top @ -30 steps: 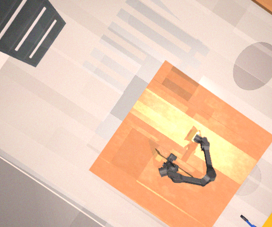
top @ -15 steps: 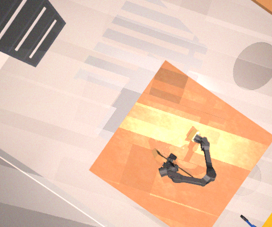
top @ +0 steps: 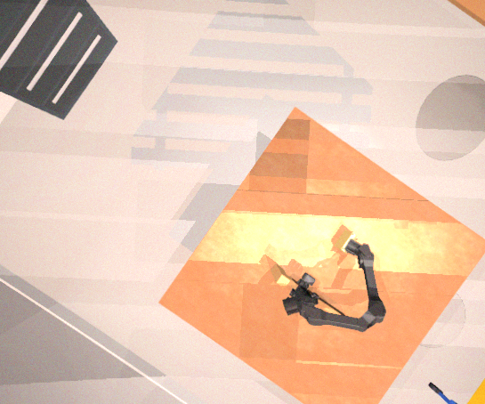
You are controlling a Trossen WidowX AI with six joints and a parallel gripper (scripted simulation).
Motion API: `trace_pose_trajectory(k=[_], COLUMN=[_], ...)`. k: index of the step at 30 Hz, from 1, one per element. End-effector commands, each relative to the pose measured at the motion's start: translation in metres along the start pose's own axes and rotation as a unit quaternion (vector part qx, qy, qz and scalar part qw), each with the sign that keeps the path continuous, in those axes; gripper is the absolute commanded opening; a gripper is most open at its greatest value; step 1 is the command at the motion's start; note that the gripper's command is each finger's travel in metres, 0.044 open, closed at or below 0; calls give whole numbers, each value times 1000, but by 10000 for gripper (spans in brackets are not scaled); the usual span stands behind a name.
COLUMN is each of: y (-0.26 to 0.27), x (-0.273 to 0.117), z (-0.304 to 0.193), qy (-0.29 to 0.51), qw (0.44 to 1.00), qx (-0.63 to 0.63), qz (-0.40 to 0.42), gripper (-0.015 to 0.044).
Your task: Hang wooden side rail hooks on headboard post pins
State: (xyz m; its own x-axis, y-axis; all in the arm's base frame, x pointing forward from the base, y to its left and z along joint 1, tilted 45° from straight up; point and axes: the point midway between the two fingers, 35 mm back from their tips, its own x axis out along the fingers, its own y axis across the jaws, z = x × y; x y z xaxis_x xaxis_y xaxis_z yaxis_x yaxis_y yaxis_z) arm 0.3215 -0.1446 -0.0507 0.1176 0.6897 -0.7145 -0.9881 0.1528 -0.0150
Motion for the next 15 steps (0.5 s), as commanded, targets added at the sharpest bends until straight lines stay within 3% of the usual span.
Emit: trace_pose_trajectory(k=[1, 11, 15], y=[0, -1, 0], x=[0, -19, -40], z=[0, 0, 0], qy=[0, 2, 3], qw=[1000, 1000, 1000], qx=[0, 0, 0], qz=[0, -1, -1], gripper=[157, 420, 440])
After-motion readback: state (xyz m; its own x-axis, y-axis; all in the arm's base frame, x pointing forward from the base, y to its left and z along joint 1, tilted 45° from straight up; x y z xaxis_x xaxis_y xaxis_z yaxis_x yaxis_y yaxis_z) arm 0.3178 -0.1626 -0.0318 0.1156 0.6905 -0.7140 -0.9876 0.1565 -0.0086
